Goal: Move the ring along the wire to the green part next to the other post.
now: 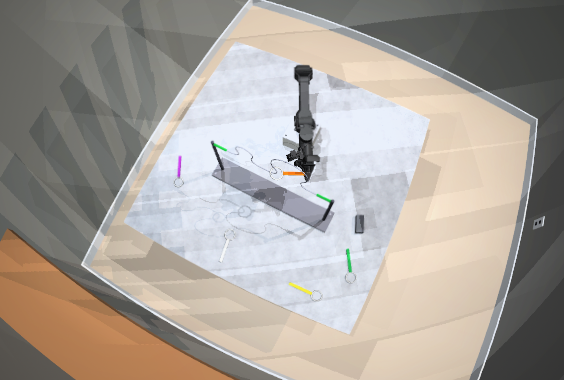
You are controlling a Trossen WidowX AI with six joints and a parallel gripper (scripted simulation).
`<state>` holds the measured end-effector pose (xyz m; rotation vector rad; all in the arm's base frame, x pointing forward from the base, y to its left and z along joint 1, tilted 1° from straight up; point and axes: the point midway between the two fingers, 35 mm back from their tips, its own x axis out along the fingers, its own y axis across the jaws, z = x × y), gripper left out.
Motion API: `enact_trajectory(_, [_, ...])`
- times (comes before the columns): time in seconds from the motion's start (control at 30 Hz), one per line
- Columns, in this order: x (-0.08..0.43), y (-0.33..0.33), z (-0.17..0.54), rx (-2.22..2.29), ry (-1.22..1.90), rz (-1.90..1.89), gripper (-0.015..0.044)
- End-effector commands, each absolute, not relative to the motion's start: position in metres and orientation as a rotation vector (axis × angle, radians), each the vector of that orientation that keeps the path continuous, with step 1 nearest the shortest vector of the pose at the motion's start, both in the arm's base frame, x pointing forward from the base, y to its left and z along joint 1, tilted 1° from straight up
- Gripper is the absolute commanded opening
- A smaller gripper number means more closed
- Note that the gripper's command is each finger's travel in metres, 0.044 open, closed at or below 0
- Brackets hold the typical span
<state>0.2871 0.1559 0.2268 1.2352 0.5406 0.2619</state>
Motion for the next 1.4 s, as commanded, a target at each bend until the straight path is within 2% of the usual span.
enact_trajectory(0.0, [0.287, 0.158, 0.238, 1.272, 0.526, 0.286, -0.0150])
enact_trajectory(1.37, [0.286, 0.161, 0.281, 1.541, 0.500, 0.371, -0.0150])
